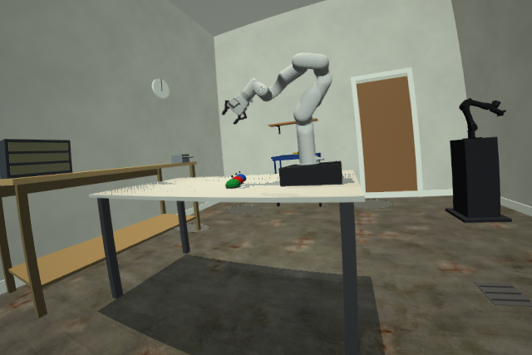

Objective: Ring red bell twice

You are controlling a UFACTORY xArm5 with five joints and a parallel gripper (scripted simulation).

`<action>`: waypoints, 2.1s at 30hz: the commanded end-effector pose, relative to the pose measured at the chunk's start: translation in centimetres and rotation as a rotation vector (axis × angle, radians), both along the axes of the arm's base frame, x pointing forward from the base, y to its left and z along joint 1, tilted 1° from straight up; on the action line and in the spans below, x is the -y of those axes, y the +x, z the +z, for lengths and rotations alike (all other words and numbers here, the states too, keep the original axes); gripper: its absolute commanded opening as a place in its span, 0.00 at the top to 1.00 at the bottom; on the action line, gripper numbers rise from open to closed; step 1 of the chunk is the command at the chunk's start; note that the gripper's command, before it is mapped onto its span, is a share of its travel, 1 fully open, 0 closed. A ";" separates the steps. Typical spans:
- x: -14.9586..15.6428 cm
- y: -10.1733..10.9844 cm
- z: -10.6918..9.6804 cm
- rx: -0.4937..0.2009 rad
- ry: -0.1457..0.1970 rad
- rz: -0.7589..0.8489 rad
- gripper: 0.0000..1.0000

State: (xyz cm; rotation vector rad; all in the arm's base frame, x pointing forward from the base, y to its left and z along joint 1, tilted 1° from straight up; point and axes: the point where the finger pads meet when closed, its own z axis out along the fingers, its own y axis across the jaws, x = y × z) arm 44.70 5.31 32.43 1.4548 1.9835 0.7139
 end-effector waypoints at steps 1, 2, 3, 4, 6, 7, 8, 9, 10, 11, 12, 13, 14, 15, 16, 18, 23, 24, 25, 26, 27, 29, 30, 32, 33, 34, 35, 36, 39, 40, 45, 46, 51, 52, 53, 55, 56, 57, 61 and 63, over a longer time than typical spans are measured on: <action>0.0 0.1 0.2 0.004 0.000 0.000 0.00; 0.0 0.1 0.2 0.004 0.000 0.000 0.00; 0.0 0.1 0.2 0.004 0.000 0.000 0.00; 0.0 0.1 0.2 0.004 0.000 0.000 0.00; 0.0 0.1 0.2 0.004 0.000 0.000 0.00; 0.0 0.1 0.2 0.004 0.000 0.000 0.00; 0.0 0.1 0.2 0.004 0.000 0.000 0.00; 0.0 0.1 0.2 0.004 0.000 0.000 0.00; 0.0 0.1 0.2 0.004 0.000 0.000 0.00; 0.0 0.1 0.2 0.004 0.000 0.000 0.00; 0.0 0.1 0.2 0.004 0.000 0.000 0.00; 0.0 0.1 0.2 0.004 0.000 0.000 0.00; 0.0 0.1 0.2 0.004 0.000 0.000 0.00; 0.0 0.1 0.2 0.004 0.000 0.000 0.00; 0.0 0.1 0.2 0.004 0.000 0.000 0.00; 0.0 0.1 0.1 0.002 0.000 0.000 0.00; 0.0 1.2 -5.8 -0.185 -0.030 0.006 0.00; 0.0 1.2 -5.8 -0.185 -0.030 0.006 0.00; 0.0 1.4 -8.4 -0.262 -0.041 0.009 0.00; 0.0 1.4 -8.4 -0.262 -0.041 0.009 0.00; 0.0 1.4 -8.4 -0.262 -0.041 0.009 0.00; 0.1 1.4 -11.1 -0.347 -0.053 0.012 0.00; 0.1 1.4 -11.1 -0.347 -0.053 0.012 0.00; 0.2 1.3 -14.0 -0.434 -0.065 0.016 0.00; 0.2 1.3 -14.0 -0.434 -0.065 0.016 0.00; 0.2 1.3 -14.0 -0.434 -0.065 0.016 0.00; 0.3 1.0 -16.8 -0.518 -0.077 0.020 0.00; 0.3 1.0 -16.8 -0.518 -0.077 0.020 0.00; 0.4 0.5 -19.3 -0.596 -0.086 0.024 0.00; 0.5 0.0 -21.5 -0.663 -0.095 0.028 0.00; 0.7 -0.9 -24.3 -0.753 -0.105 0.033 0.00; 0.7 -1.1 -25.0 -0.775 -0.107 0.034 0.00; 0.7 -1.2 -25.4 -0.786 -0.108 0.035 0.00; 0.7 -1.2 -25.4 -0.786 -0.108 0.035 0.00; 0.7 -1.2 -25.4 -0.786 -0.108 0.035 0.00; 0.7 -1.2 -25.4 -0.786 -0.108 0.035 0.00; 0.7 -1.2 -25.4 -0.786 -0.108 0.035 1.00; 0.7 -1.2 -25.4 -0.786 -0.108 0.035 1.00; 0.7 -1.2 -25.4 -0.786 -0.108 0.035 1.00; 0.7 -1.2 -25.4 -0.786 -0.108 0.035 1.00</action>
